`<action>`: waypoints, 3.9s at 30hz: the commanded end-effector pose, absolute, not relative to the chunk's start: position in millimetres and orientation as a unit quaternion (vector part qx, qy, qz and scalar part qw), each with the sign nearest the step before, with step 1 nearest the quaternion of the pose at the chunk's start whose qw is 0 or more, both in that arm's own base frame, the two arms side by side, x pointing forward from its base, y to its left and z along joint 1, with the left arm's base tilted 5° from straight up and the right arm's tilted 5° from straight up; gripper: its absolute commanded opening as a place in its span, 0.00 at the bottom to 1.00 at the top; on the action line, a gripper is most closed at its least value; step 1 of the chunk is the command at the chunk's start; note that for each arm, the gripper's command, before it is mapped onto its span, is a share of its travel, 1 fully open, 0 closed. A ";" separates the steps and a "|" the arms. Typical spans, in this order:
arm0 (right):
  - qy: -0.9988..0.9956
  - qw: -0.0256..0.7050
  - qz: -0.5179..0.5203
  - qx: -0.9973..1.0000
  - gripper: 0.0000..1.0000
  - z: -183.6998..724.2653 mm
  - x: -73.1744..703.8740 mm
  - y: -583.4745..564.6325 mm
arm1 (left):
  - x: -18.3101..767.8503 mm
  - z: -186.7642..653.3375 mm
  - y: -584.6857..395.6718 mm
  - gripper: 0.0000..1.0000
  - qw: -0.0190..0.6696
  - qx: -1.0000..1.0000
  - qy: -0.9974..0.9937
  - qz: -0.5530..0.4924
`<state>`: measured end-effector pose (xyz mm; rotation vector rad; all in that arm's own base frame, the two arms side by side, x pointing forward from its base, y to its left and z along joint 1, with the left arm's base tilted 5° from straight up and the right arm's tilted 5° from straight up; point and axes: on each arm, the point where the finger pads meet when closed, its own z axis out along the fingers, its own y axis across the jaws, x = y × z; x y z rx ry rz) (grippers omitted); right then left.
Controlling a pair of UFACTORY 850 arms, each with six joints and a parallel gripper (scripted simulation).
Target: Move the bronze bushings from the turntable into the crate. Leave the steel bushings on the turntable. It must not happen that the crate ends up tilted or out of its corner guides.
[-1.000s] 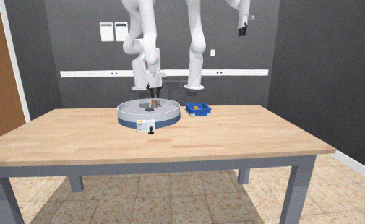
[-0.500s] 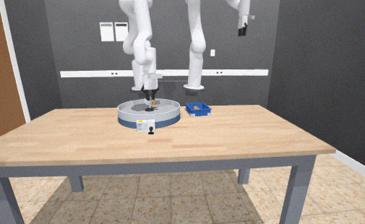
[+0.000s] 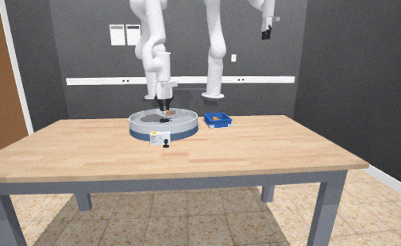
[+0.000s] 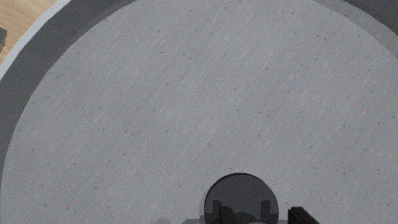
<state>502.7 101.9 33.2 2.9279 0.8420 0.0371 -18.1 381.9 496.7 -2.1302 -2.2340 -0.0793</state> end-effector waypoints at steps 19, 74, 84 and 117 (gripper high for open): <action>0.276 0.044 0.010 0.960 0.00 8.4 504.8 99.8 | -18.2 497.8 382.3 1.00 0.028 -0.690 -0.723 -0.026; 0.276 0.044 0.010 0.960 0.00 -19.3 505.8 97.7 | -18.2 497.8 382.3 1.00 0.028 -0.690 -0.723 -0.026; 0.276 0.044 0.010 0.960 0.00 -22.0 506.0 97.5 | -18.2 497.8 382.3 1.00 0.028 -0.690 -0.723 -0.026; 0.276 0.044 0.010 0.960 0.42 -22.9 506.0 97.5 | -18.2 497.8 382.3 1.00 0.028 -0.690 -0.723 -0.026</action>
